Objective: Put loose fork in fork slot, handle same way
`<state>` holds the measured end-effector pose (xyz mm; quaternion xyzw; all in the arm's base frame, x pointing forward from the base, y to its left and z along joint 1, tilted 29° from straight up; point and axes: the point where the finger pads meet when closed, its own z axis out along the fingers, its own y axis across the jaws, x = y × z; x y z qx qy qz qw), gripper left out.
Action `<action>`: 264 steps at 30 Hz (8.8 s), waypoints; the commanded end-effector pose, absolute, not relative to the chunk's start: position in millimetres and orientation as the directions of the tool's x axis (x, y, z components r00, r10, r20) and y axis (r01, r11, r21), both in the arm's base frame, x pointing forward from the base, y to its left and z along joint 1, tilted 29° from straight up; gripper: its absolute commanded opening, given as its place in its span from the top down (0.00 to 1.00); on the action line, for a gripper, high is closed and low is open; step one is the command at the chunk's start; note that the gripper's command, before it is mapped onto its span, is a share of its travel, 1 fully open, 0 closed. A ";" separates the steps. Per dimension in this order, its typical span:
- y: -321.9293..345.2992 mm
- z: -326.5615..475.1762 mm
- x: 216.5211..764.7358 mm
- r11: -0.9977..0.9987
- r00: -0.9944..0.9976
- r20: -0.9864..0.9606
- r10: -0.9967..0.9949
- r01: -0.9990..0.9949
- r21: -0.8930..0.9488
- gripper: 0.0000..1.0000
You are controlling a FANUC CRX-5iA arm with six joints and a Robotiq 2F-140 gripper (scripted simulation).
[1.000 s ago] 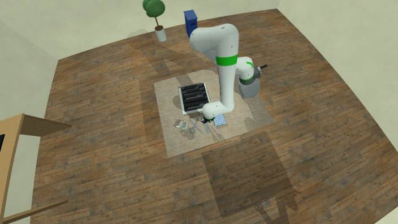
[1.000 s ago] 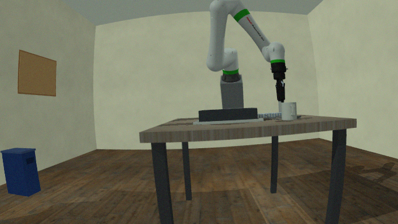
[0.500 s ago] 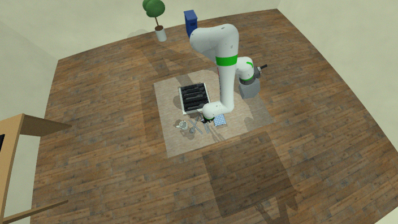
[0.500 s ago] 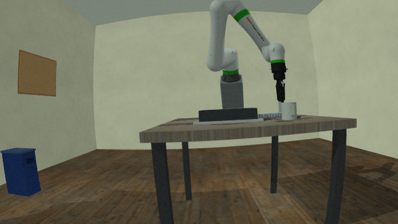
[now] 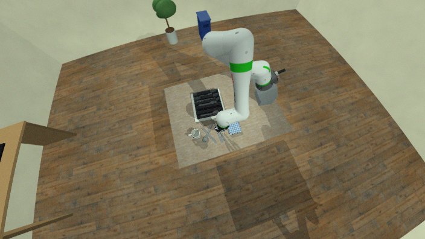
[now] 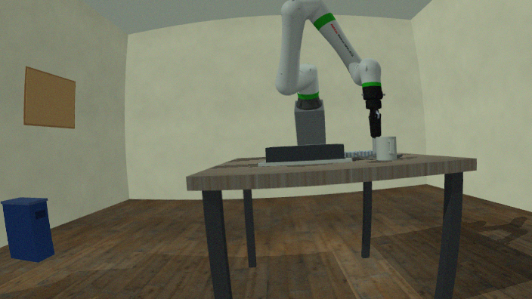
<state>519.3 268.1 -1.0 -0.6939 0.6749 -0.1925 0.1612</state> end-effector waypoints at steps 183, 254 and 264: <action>134.3 132.8 490.6 -0.037 0.015 0.049 -0.999 -0.875 -0.483 0.97; -53.4 166.3 534.8 1.000 -0.828 -0.561 0.010 0.024 -0.017 0.97; -53.4 166.3 534.8 1.000 -0.828 -0.561 0.010 0.024 -0.017 0.97</action>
